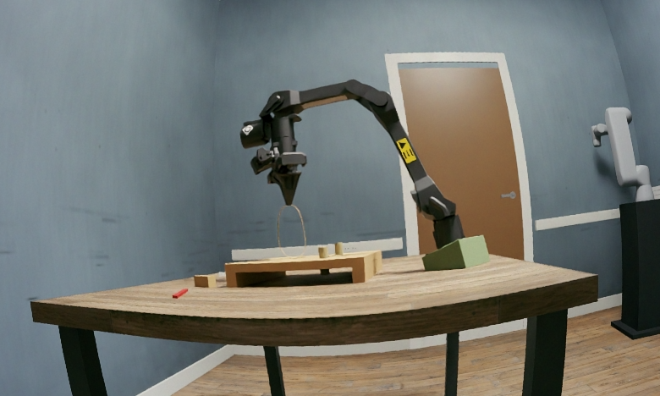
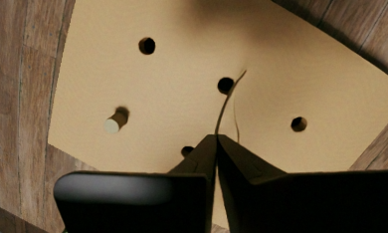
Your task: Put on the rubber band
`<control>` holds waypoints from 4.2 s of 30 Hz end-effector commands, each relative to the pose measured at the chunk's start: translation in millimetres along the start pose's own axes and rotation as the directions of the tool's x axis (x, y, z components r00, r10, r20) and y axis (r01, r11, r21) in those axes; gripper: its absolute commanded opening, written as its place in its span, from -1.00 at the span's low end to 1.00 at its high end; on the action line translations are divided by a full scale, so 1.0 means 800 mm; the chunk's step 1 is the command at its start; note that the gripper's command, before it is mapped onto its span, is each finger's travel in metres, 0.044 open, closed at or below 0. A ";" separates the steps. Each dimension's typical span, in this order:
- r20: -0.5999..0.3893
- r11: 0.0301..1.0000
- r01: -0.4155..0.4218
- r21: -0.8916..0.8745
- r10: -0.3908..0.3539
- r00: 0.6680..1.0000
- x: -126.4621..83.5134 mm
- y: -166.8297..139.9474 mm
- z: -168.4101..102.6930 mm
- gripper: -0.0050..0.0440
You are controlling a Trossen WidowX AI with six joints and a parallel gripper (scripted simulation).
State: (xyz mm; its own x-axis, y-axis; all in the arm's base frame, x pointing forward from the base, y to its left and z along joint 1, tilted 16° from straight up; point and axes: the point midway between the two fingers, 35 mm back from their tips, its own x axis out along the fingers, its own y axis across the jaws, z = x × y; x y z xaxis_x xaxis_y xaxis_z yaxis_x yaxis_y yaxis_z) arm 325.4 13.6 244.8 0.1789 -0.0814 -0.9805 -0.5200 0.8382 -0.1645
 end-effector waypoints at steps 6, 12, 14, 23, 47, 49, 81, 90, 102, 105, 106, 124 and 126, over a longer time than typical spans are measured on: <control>0.049 0.987 0.036 0.156 -0.044 0.998 -0.030 -0.075 -0.061 -1.00; 0.050 0.965 0.058 0.257 -0.073 0.996 -0.041 -0.113 -0.108 -1.00; 0.050 0.965 0.058 0.257 -0.073 0.996 -0.041 -0.113 -0.108 -1.00; 0.040 0.911 0.101 0.401 -0.128 0.991 -0.061 -0.154 -0.186 -1.00; 0.023 0.892 0.099 0.442 -0.121 0.992 -0.032 -0.156 -0.201 -1.00; 0.023 0.892 0.099 0.442 -0.121 0.992 -0.030 -0.156 -0.200 -1.00; 0.022 0.892 0.092 0.443 -0.113 0.993 0.035 -0.133 -0.181 -1.00; 0.022 0.892 0.091 0.443 -0.112 0.994 0.053 -0.124 -0.177 -1.00; 0.021 0.892 0.089 0.443 -0.110 0.994 0.074 -0.112 -0.174 -1.00; 0.021 0.892 0.089 0.443 -0.109 0.994 0.081 -0.109 -0.173 -1.00; 0.021 0.892 0.089 0.443 -0.109 0.994 0.082 -0.107 -0.173 -1.00; 0.020 0.891 0.091 0.444 -0.111 0.994 0.088 -0.085 -0.162 -1.00; 0.021 0.891 0.090 0.444 -0.111 0.994 0.088 -0.081 -0.160 -1.00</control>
State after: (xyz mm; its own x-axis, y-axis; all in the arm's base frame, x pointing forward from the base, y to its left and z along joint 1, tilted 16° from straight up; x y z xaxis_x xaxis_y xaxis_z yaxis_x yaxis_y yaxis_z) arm 266.7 -123.7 167.1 0.2308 -0.1505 -0.9613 -0.0833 0.9813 -0.1737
